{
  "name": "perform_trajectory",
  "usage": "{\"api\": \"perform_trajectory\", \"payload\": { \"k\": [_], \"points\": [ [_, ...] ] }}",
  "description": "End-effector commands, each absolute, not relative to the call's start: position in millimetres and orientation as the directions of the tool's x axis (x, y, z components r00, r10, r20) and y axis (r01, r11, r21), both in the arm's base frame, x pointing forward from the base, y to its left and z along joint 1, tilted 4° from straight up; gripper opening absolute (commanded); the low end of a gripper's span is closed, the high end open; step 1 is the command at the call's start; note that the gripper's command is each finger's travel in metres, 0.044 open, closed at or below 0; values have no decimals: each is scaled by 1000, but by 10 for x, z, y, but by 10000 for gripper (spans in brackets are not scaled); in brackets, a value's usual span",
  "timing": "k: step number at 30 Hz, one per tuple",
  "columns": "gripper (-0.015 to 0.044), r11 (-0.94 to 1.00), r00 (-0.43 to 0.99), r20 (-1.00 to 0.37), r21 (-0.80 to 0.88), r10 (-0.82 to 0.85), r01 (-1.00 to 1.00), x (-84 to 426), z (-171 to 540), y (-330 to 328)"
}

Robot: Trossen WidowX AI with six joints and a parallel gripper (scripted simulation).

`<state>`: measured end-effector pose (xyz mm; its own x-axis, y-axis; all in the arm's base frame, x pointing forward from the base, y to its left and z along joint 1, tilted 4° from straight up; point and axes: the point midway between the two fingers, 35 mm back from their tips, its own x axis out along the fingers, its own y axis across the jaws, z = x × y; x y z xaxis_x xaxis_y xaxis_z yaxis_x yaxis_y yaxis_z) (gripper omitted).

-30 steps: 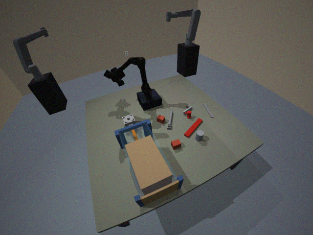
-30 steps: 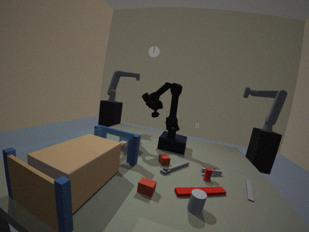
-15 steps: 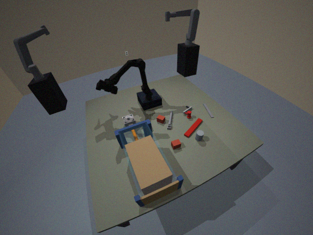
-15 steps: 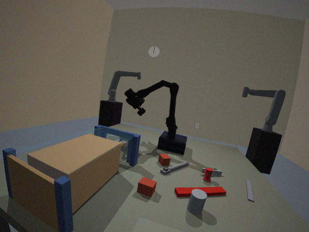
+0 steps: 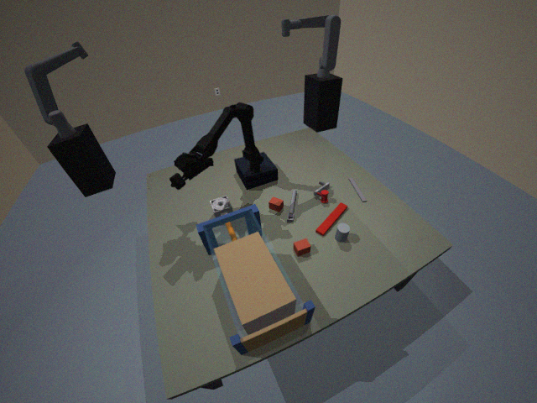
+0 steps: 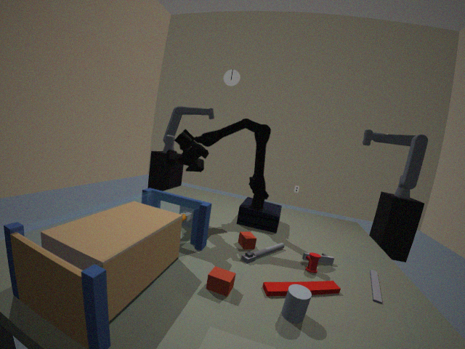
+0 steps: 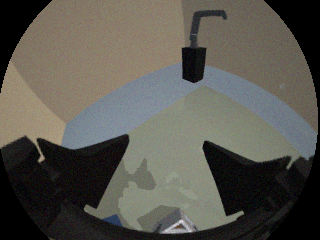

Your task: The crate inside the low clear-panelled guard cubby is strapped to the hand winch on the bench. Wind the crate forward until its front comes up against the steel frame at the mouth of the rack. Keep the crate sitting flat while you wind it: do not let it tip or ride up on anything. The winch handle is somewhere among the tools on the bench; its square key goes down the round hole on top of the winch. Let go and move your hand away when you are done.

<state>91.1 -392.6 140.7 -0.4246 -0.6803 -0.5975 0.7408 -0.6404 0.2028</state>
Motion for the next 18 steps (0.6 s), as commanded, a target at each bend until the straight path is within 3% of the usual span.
{"api": "perform_trajectory", "payload": {
  "k": [1, 9, 18],
  "points": [
    [440, -420, -265, -634, 105, -727, 901, 1588, 1401, -3747],
    [440, 133, 48, -697, -68, -715, 989, 2792, 1388, -3030],
    [440, 698, 313, -779, -211, -543, 684, 3612, 1349, -1782]
  ]
}}
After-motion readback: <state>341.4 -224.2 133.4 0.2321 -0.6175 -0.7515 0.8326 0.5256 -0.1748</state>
